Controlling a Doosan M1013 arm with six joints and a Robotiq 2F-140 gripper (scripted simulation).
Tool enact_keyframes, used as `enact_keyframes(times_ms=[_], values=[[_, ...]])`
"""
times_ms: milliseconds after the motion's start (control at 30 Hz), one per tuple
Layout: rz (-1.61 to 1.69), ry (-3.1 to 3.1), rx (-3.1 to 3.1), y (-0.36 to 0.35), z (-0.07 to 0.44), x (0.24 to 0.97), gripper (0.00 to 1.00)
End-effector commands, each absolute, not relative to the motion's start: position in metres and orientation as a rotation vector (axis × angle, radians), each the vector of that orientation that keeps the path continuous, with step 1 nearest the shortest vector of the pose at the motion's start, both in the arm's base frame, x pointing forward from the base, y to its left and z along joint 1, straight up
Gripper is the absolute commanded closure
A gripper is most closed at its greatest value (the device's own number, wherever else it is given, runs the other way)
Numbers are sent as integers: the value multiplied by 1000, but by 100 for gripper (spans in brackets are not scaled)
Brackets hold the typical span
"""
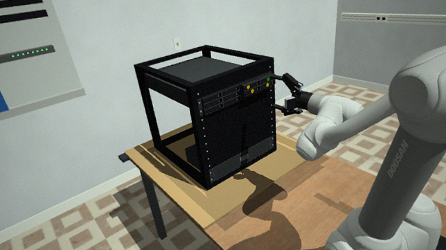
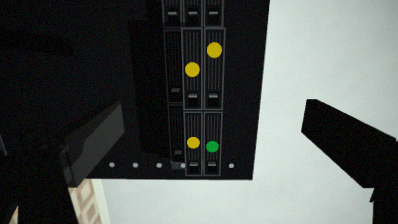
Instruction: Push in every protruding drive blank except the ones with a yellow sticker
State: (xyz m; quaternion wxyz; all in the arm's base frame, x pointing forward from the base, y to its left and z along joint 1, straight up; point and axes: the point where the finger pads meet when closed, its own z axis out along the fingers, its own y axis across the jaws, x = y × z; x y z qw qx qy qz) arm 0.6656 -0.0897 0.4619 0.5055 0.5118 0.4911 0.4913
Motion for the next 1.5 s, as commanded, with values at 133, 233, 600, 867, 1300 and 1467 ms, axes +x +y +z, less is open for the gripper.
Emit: enact_keyframes(times_ms=[133, 233, 600, 867, 1300, 1467], values=[[1182, 1177, 1234, -72, 467, 706, 0], [1182, 1177, 1234, -71, 467, 709, 0], [1182, 1177, 1234, -68, 467, 715, 0], [1182, 1177, 1234, -68, 467, 715, 0], [1182, 1177, 1234, -68, 467, 715, 0], [1182, 1177, 1234, -68, 467, 715, 0]])
